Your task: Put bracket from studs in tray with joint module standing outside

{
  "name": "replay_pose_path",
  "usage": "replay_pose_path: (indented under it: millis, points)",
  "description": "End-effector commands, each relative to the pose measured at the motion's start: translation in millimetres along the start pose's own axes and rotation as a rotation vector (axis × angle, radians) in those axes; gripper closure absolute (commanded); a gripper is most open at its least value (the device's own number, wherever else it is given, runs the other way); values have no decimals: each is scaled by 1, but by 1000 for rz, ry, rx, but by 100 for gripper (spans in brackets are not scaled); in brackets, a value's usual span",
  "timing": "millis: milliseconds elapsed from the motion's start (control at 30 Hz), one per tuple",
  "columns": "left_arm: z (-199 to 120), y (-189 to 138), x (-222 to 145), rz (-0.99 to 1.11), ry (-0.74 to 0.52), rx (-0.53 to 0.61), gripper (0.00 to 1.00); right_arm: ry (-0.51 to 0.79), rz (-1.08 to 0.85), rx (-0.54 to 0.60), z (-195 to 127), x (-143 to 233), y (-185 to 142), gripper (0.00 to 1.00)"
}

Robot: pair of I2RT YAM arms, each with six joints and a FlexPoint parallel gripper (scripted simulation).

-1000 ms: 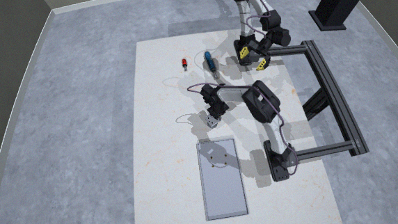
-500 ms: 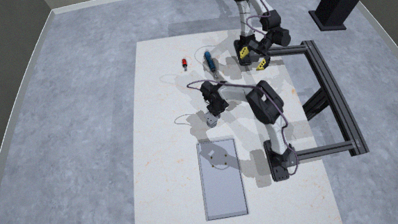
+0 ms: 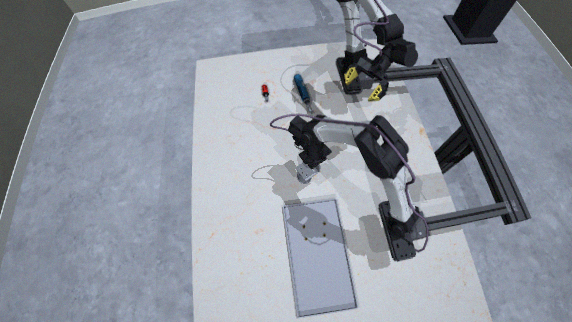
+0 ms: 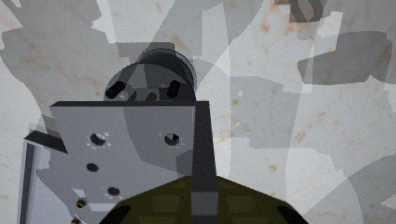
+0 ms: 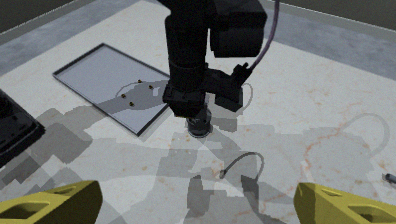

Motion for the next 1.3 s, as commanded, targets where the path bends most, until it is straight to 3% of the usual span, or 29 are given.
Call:
replay_pose_path:
  millis: [0,333,500,667,767,833,1000,1267]
  points:
    - [-37,6,4,23,17,-100,100,36,42,-21,-6,5,16,0]
    - [-28,-21,27,128,31,-124,100,216,-63,74,16,41,40,0]
    - [-17,-63,61,254,53,-121,100,404,-174,65,63,75,83,0]
    - [-3,-119,103,378,65,-100,100,506,-259,-9,124,85,122,0]
    - [5,-152,127,431,72,-84,100,537,-299,-55,155,83,139,0]
    - [5,-152,127,431,72,-84,100,537,-299,-55,155,83,139,0]
    - [16,-199,160,482,76,-61,100,552,-338,-106,193,75,154,0]
    - [32,-248,198,514,74,-41,100,525,-334,-83,215,68,153,0]
Point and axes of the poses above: on each arm, the point where the finger pads meet when closed, its own z axis out along the fingers, its own x axis across the jaws, y = z × x, the point moved 10 cm from there along -z, back along the fingers, and after that the axes turned 10 degrees about -z, right-handed, at the moved point
